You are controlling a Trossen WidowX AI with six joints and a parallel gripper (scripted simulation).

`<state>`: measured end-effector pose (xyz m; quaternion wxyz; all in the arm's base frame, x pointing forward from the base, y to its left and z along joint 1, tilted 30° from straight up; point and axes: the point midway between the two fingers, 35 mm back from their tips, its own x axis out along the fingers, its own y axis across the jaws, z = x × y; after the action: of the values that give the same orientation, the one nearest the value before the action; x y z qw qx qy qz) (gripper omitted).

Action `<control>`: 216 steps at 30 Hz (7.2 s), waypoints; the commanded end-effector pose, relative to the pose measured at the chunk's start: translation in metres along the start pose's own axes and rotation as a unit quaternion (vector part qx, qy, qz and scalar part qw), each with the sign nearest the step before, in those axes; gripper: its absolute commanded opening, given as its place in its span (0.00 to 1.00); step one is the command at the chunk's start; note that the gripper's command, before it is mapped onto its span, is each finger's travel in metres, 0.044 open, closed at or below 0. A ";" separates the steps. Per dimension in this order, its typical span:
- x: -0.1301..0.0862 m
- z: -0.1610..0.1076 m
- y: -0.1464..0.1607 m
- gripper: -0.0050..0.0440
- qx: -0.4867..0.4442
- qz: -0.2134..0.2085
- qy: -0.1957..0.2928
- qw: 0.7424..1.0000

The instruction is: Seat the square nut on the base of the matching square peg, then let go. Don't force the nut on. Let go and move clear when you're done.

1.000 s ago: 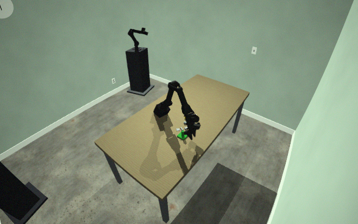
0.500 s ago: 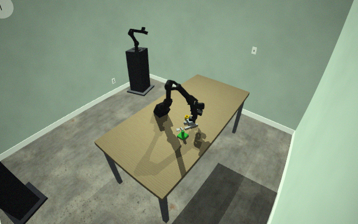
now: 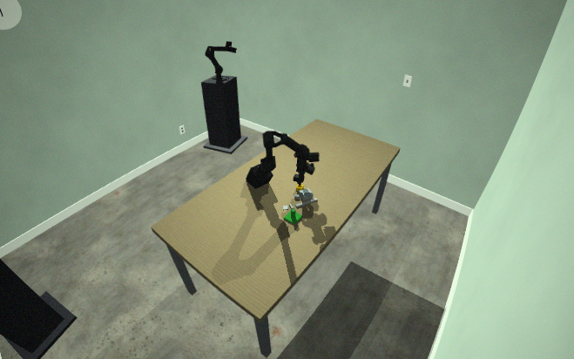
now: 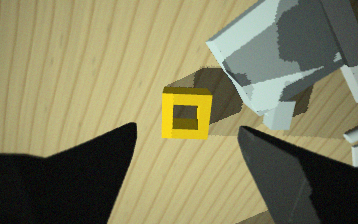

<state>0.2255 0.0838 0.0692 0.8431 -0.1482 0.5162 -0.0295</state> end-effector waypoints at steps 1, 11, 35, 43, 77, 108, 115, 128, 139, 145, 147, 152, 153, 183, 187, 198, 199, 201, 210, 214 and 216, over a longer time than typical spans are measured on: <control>0.000 -0.002 0.000 0.76 0.004 -0.003 -0.001 1.000; 0.032 -0.002 0.000 0.76 0.004 -0.004 -0.001 1.000; 0.050 -0.002 -0.001 0.54 0.003 -0.004 -0.001 1.000; 0.050 -0.002 -0.001 0.44 0.003 -0.004 -0.001 1.000; -0.034 0.003 0.007 0.00 0.004 -0.001 0.001 1.000; -0.066 0.007 -0.014 0.00 0.023 -0.001 0.016 1.000; -0.059 0.017 -0.034 0.00 0.044 0.004 0.034 0.998; -0.050 0.028 -0.067 0.00 0.076 0.009 0.050 0.996; -0.044 0.036 -0.096 0.00 0.099 0.016 0.054 0.993; -0.042 0.040 -0.115 0.00 0.114 0.019 0.052 0.992; -0.041 0.040 -0.122 0.00 0.118 0.020 0.051 0.991; -0.040 0.041 -0.138 0.00 0.128 0.019 0.048 0.990; -0.040 0.042 -0.141 0.00 0.130 0.018 0.048 0.990; -0.042 0.033 -0.226 0.00 0.172 0.002 0.018 0.985; -0.044 0.030 -0.239 0.00 0.177 -0.002 0.011 0.984; -0.049 0.022 -0.266 0.00 0.186 -0.011 -0.004 0.982; -0.049 0.022 -0.267 0.00 0.187 -0.012 -0.005 0.982; -0.049 0.021 -0.269 0.00 0.187 -0.013 -0.006 0.982; -0.040 0.022 -0.269 0.00 0.187 -0.012 -0.006 0.982; -0.034 0.022 -0.269 0.00 0.187 -0.012 -0.006 0.982; -0.030 0.022 -0.270 0.00 0.187 -0.012 -0.006 0.982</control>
<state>0.2566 -0.1618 0.1845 0.8585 0.0045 0.4945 -0.1358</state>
